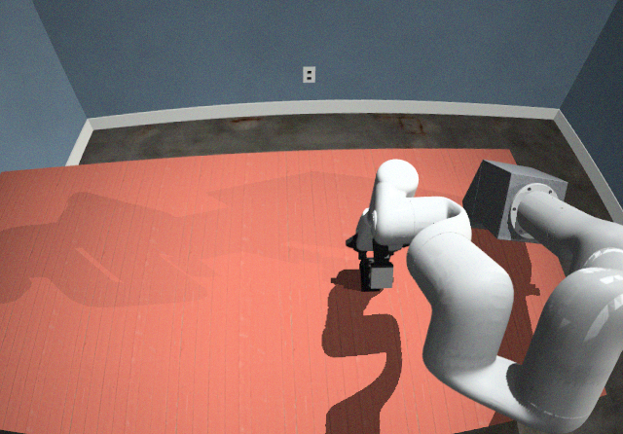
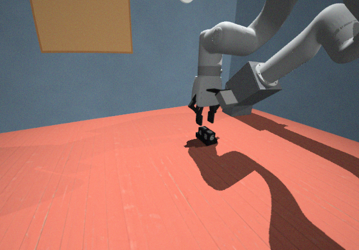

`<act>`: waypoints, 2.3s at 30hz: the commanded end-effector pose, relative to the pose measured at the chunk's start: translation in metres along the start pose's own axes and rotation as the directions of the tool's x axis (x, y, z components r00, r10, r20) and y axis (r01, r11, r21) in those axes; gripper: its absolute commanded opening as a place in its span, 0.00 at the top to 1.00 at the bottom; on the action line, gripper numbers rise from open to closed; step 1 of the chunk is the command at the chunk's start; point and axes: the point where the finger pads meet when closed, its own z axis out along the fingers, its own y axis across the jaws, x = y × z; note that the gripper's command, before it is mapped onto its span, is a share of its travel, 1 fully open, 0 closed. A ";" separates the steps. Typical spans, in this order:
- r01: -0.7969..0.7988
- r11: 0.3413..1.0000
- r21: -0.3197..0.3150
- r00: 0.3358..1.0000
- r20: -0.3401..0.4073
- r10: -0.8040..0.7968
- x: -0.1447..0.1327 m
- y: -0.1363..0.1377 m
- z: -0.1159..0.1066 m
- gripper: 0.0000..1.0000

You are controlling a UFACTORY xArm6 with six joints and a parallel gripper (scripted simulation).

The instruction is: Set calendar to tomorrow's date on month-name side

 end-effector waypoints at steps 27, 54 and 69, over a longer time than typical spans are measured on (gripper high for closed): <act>0.000 1.000 -0.002 1.000 0.001 0.000 0.000 0.001 0.012 0.51; 0.000 1.000 -0.002 1.000 0.001 0.000 0.000 0.001 0.012 0.51; 0.000 1.000 -0.002 1.000 0.001 0.000 -0.001 0.002 0.012 0.51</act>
